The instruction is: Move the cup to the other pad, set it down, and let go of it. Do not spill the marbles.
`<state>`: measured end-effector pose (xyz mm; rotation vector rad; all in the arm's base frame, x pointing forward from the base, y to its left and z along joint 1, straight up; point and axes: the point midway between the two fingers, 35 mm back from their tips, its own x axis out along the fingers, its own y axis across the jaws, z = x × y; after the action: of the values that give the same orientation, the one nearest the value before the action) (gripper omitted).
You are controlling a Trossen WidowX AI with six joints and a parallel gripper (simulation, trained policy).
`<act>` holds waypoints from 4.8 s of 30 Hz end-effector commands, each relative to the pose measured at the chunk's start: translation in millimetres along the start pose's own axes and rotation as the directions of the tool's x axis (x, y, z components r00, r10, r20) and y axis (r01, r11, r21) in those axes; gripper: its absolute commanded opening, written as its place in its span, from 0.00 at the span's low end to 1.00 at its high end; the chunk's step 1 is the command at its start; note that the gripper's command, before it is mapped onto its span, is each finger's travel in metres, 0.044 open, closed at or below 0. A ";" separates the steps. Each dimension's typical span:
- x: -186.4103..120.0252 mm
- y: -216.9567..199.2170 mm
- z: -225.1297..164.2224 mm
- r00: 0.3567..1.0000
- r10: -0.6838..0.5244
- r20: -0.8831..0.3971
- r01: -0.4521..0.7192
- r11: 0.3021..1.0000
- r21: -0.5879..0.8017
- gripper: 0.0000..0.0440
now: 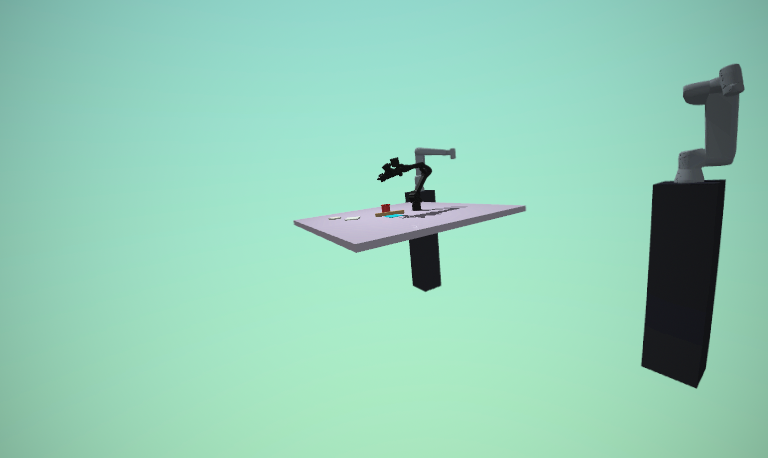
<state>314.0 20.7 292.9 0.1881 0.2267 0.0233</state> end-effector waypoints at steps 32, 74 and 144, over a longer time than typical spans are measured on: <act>1.1 18.2 -55.0 0.847 -0.051 -0.529 0.120 0.988 0.097 0.20; -31.9 -32.1 -113.1 0.344 -0.248 -0.906 0.196 0.962 -0.189 0.24; -17.1 -104.3 -195.6 0.175 -0.253 -0.951 -0.247 0.924 -0.291 0.00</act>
<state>249.6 -48.7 82.2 -0.2806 1.6335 0.1872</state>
